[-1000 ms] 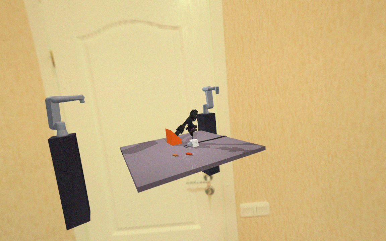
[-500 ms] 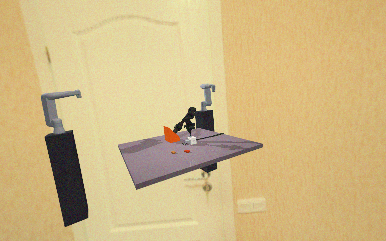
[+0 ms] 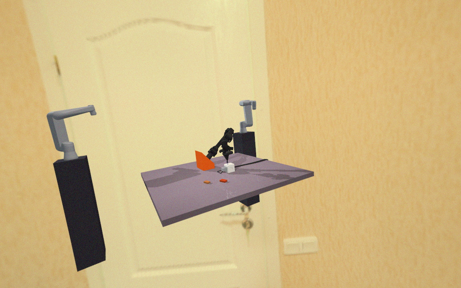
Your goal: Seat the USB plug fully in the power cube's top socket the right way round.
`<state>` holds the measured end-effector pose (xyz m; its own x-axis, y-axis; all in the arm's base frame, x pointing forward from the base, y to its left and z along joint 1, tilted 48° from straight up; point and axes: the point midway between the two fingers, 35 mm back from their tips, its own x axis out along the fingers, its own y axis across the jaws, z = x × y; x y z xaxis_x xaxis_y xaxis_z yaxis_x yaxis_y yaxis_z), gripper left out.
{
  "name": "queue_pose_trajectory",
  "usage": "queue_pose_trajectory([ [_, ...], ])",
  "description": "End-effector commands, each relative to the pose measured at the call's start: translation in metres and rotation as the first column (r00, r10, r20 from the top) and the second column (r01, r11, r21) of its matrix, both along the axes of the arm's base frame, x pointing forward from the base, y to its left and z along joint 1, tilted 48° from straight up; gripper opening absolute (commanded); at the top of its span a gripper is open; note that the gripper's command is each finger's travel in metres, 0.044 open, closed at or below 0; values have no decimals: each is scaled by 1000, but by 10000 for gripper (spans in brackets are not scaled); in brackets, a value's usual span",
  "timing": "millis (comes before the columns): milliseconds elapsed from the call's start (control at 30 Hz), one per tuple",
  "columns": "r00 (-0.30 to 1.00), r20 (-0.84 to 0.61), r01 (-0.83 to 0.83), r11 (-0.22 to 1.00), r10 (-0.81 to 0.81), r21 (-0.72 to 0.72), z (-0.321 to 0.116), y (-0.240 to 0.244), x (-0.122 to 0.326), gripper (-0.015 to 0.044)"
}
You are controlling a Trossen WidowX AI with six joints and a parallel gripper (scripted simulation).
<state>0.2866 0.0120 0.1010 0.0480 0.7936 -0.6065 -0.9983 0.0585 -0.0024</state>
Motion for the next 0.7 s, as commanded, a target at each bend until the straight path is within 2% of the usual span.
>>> queue_pose_trajectory([
  [0,1000,5,0,1000,0,3,0,1,0,0],
  [667,1000,5,0,1000,0,3,-2,2,1,0],
])
